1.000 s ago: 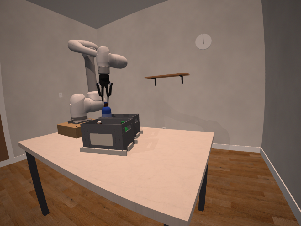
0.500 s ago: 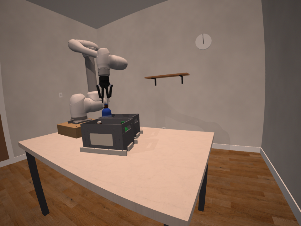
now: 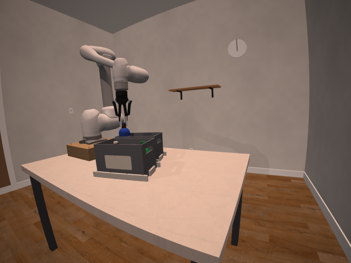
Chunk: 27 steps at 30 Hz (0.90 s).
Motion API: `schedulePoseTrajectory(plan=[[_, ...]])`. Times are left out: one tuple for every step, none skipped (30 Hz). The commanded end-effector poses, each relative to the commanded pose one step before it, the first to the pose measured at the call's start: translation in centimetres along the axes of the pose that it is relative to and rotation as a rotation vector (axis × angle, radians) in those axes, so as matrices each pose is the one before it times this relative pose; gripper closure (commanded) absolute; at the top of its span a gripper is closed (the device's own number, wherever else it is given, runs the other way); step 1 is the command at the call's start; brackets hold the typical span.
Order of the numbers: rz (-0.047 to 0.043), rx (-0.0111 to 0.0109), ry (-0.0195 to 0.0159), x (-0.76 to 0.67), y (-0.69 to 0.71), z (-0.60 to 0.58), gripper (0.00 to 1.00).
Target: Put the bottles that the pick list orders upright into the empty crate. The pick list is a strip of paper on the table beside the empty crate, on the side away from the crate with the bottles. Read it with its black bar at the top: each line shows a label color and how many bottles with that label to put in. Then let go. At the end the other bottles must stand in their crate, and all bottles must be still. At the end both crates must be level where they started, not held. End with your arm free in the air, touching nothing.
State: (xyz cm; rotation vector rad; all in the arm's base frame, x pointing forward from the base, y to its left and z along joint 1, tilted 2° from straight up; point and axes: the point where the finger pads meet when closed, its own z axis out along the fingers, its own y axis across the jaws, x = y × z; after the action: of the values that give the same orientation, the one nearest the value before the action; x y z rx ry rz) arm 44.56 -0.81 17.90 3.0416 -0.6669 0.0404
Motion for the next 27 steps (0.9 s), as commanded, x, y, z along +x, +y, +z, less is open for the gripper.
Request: schedulePoseTrajectory(plan=[[-0.00002,0.00017,-0.00002,-0.001,-0.001,0.248,1.0],[0.0,0.0,0.0,0.0,0.0,0.1,1.0],[0.0,0.0,0.0,0.0,0.0,0.1,1.0],[0.0,0.0,0.0,0.0,0.0,0.1,1.0],[0.0,0.0,0.0,0.0,0.0,0.1,1.0],[0.0,0.0,0.0,0.0,0.0,0.1,1.0],[0.0,0.0,0.0,0.0,0.0,0.0,1.0],[0.0,0.0,0.0,0.0,0.0,0.0,1.0],[0.0,0.0,0.0,0.0,0.0,0.1,1.0],[0.0,0.0,0.0,0.0,0.0,0.1,1.0],[0.0,0.0,0.0,0.0,0.0,0.1,1.0],[0.0,0.0,0.0,0.0,0.0,0.1,1.0],[0.0,0.0,0.0,0.0,0.0,0.1,1.0],[0.0,0.0,0.0,0.0,0.0,0.1,1.0],[0.0,0.0,0.0,0.0,0.0,0.1,1.0],[0.0,0.0,0.0,0.0,0.0,0.1,1.0],[0.0,0.0,0.0,0.0,0.0,0.1,1.0],[0.0,0.0,0.0,0.0,0.0,0.1,1.0],[0.0,0.0,0.0,0.0,0.0,0.1,1.0],[0.0,0.0,0.0,0.0,0.0,0.1,1.0],[0.0,0.0,0.0,0.0,0.0,0.1,1.0],[0.0,0.0,0.0,0.0,0.0,0.1,1.0],[0.0,0.0,0.0,0.0,0.0,0.1,1.0],[0.0,0.0,0.0,0.0,0.0,0.0,1.0],[0.0,0.0,0.0,0.0,0.0,0.0,1.0],[0.0,0.0,0.0,0.0,0.0,0.1,1.0],[0.0,0.0,0.0,0.0,0.0,0.1,1.0]])
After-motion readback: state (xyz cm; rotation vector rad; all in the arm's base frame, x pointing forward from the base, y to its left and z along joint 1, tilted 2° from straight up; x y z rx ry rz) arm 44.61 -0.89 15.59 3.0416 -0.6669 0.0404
